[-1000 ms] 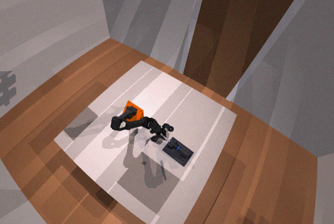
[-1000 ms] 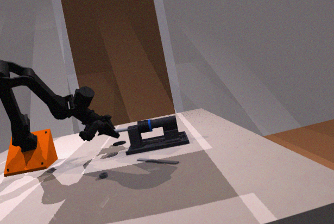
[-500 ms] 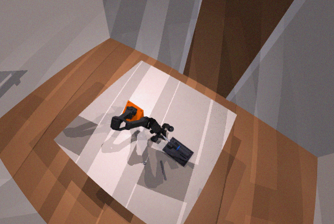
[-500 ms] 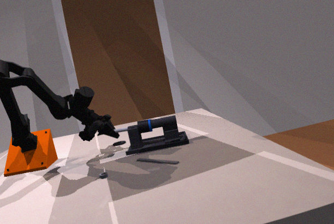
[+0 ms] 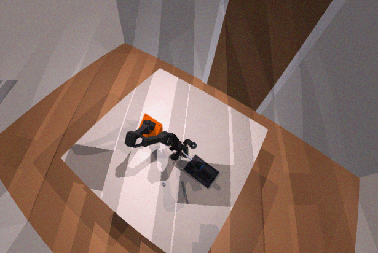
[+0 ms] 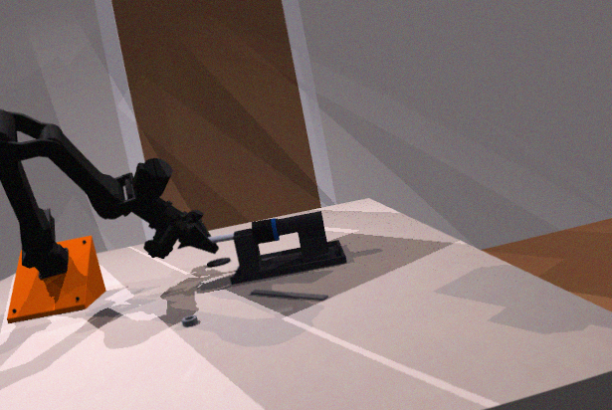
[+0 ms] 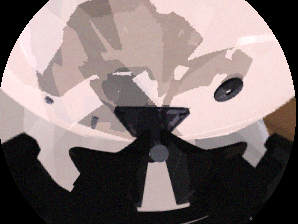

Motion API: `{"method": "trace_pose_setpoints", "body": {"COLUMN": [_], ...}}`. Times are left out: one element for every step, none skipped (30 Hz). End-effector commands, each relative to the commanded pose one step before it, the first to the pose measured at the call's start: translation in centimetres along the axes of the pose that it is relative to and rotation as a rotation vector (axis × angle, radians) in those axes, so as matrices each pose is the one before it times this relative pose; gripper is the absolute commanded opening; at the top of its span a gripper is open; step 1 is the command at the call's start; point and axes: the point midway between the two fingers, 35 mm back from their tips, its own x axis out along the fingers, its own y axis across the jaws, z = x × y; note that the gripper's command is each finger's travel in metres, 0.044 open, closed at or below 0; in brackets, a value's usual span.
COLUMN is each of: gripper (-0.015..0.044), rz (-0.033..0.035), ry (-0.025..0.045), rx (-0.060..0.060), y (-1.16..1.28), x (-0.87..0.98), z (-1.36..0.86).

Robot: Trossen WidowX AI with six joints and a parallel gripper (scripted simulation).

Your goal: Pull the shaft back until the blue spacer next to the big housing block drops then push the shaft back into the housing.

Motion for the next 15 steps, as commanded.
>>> {"method": "trace_pose_setpoints", "body": {"gripper": [0.0,0.0,0.0,0.0,0.0,0.0,0.0,0.0,0.0,0.0,0.0,0.0,0.0,0.0,0.0], "rz": [-0.00012,0.0,0.0,0.0,0.0,0.0,0.0,0.0,0.0,0.0,0.0,0.0,0.0,0.0,0.0], "ry": [-0.0083,0.0,0.0,0.0,0.0,0.0,0.0,0.0,0.0,0.0,0.0,0.0,0.0,0.0,0.0], "rx": [-0.0012,0.0,0.0,0.0,0.0,0.0,0.0,0.0,0.0,0.0,0.0,0.0,0.0,0.0,0.0], "y": [-0.048,0.0,0.0,0.0,0.0,0.0,0.0,0.0,0.0,0.0,0.0,0.0,0.0,0.0,0.0], "x": [-0.214,-0.007,-0.007,-0.007,-0.007,-0.007,-0.007,-0.007,-0.007,-0.007,-0.007,-0.007,-0.007,-0.007,-0.007], "z": [0.499,0.007,0.007,0.007,0.007,0.007,0.007,0.007,0.007,0.007,0.007,0.007,0.007,0.007,0.007]}}
